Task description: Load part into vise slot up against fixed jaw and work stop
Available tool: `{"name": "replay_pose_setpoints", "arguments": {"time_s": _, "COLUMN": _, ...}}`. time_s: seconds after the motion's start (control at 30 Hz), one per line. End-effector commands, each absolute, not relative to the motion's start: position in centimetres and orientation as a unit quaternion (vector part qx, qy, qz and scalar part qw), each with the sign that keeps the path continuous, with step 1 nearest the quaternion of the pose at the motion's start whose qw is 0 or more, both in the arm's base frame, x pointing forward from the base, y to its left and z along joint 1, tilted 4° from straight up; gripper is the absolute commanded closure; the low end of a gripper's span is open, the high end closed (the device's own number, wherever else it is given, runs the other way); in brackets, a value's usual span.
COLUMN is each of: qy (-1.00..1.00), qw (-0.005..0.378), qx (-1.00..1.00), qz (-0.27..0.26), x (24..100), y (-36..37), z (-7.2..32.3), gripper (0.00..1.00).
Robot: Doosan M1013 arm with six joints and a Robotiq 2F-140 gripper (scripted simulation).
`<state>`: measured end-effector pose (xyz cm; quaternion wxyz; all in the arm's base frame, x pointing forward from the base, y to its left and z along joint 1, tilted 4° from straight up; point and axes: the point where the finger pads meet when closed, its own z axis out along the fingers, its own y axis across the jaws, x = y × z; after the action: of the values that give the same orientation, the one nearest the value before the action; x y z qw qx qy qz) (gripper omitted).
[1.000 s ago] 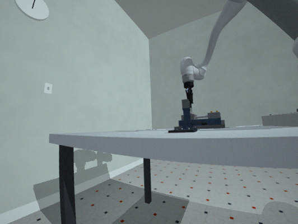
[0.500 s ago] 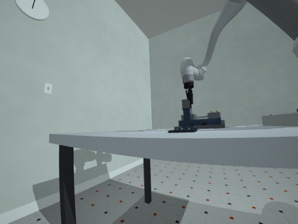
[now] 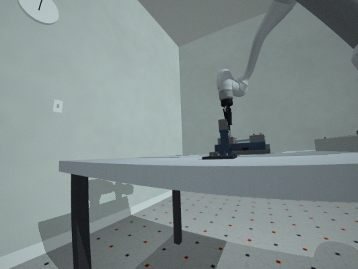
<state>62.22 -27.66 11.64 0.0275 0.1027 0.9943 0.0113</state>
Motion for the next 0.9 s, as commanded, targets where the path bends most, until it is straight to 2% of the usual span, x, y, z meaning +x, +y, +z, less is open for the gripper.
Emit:
{"name": "replay_pose_setpoints", "arguments": {"time_s": 0.0, "qy": 0.994, "qw": 0.028, "qx": 0.101, "qz": 0.015, "x": 62.21, "y": -27.27, "z": 11.25, "gripper": 1.0}}
{"name": "replay_pose_setpoints", "arguments": {"time_s": 0.87, "qy": 0.994, "qw": 0.028, "qx": 0.101, "qz": 0.015, "x": 62.2, "y": -26.93, "z": 11.26, "gripper": 1.0}}
